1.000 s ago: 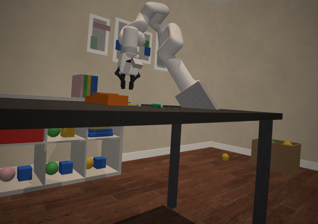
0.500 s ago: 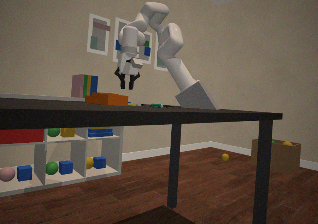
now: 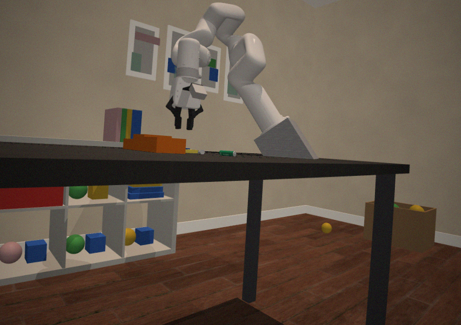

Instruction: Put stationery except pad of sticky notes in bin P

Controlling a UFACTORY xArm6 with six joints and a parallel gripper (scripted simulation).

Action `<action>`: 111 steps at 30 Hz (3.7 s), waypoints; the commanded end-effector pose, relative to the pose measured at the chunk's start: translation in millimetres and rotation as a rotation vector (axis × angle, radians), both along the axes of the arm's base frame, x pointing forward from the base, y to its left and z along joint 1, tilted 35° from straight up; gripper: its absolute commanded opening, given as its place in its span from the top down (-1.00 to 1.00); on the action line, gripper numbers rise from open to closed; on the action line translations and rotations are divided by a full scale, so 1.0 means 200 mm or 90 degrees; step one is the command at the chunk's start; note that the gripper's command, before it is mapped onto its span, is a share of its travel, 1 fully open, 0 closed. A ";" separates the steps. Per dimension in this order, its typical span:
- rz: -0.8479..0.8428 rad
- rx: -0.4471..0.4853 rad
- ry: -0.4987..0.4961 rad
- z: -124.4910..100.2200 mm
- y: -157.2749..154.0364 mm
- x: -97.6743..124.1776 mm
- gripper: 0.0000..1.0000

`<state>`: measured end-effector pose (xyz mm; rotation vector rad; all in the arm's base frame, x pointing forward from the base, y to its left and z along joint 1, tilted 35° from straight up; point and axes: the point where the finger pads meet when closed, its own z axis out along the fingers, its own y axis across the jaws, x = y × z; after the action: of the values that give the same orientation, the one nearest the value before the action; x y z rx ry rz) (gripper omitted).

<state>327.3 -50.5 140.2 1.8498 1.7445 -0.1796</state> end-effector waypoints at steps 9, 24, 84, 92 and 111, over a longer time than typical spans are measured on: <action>0.000 0.000 -0.002 -0.13 -0.08 0.05 0.23; 0.001 0.000 -0.001 -0.24 -0.15 0.10 0.23; 0.001 0.000 -0.001 -0.24 -0.15 0.09 1.00; 0.000 0.000 -0.002 -0.13 -0.08 0.05 1.00; 0.000 0.000 -0.002 -0.05 -0.03 0.02 1.00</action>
<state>331.2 -57.0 129.3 1.8499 1.7446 -0.1801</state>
